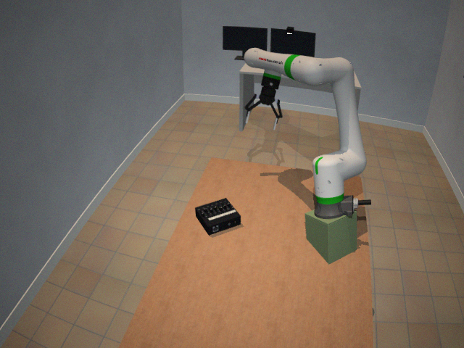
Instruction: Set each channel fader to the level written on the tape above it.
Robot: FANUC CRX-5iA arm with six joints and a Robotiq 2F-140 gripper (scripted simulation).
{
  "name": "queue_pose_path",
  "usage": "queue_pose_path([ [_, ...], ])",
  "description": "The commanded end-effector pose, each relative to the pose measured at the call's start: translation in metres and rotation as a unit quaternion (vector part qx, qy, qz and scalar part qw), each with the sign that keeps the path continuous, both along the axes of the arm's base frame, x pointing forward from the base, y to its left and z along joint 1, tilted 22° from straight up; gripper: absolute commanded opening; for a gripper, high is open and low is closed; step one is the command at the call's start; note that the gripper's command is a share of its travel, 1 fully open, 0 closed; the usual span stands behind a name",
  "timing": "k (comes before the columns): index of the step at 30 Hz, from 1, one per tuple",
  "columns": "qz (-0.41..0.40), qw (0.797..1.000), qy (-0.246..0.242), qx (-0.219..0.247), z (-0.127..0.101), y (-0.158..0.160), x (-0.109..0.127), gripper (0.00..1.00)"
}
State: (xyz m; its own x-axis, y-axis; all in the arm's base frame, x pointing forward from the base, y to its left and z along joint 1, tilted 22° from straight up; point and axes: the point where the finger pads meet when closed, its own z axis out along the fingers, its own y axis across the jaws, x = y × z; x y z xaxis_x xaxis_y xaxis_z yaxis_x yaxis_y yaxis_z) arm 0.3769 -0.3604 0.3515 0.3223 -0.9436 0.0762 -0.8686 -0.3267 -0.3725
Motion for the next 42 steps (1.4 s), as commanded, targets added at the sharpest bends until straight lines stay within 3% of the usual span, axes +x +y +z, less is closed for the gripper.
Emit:
queue_pose_path([
  [1, -0.026, 0.999, 0.037, 0.012, -0.027, 0.039, 0.028, 1.0],
  [7, -0.042, 0.997, 0.059, 0.013, -0.044, 0.067, 0.043, 1.0],
  [10, -0.06, 0.995, 0.083, 0.01, -0.064, 0.101, 0.059, 1.0],
  [12, -0.06, 0.995, 0.083, 0.01, -0.064, 0.101, 0.059, 1.0],
  [13, -0.069, 0.993, 0.094, 0.005, -0.074, 0.119, 0.067, 1.0],
  [15, -0.069, 0.993, 0.094, 0.005, -0.074, 0.119, 0.067, 1.0],
  [16, -0.078, 0.991, 0.105, -0.001, -0.084, 0.139, 0.074, 1.0],
  [18, -0.078, 0.991, 0.105, -0.001, -0.084, 0.139, 0.074, 1.0],
  [19, -0.087, 0.99, 0.113, -0.009, -0.093, 0.159, 0.08, 1.0],
  [21, -0.087, 0.99, 0.113, -0.009, -0.093, 0.159, 0.08, 1.0],
  [22, -0.096, 0.988, 0.12, -0.018, -0.103, 0.179, 0.086, 1.0],
  [24, -0.096, 0.988, 0.12, -0.018, -0.103, 0.179, 0.086, 1.0],
  [25, -0.104, 0.986, 0.125, -0.028, -0.112, 0.2, 0.091, 1.0],
  [27, -0.104, 0.986, 0.125, -0.028, -0.112, 0.2, 0.091, 1.0],
  [28, -0.111, 0.985, 0.127, -0.039, -0.121, 0.222, 0.096, 1.0],
  [30, -0.111, 0.985, 0.127, -0.039, -0.121, 0.222, 0.096, 1.0],
  [31, -0.117, 0.984, 0.127, -0.05, -0.13, 0.243, 0.099, 1.0],
  [33, -0.117, 0.984, 0.127, -0.05, -0.13, 0.243, 0.099, 1.0],
  [34, -0.123, 0.983, 0.125, -0.061, -0.137, 0.264, 0.102, 1.0],
  [36, -0.123, 0.983, 0.125, -0.061, -0.137, 0.264, 0.102, 1.0],
  [37, -0.128, 0.982, 0.121, -0.072, -0.145, 0.284, 0.104, 1.0],
  [41, -0.128, 0.982, 0.121, -0.072, -0.145, 0.284, 0.104, 1.0],
  [42, -0.132, 0.981, 0.115, -0.082, -0.151, 0.304, 0.105, 1.0],
])
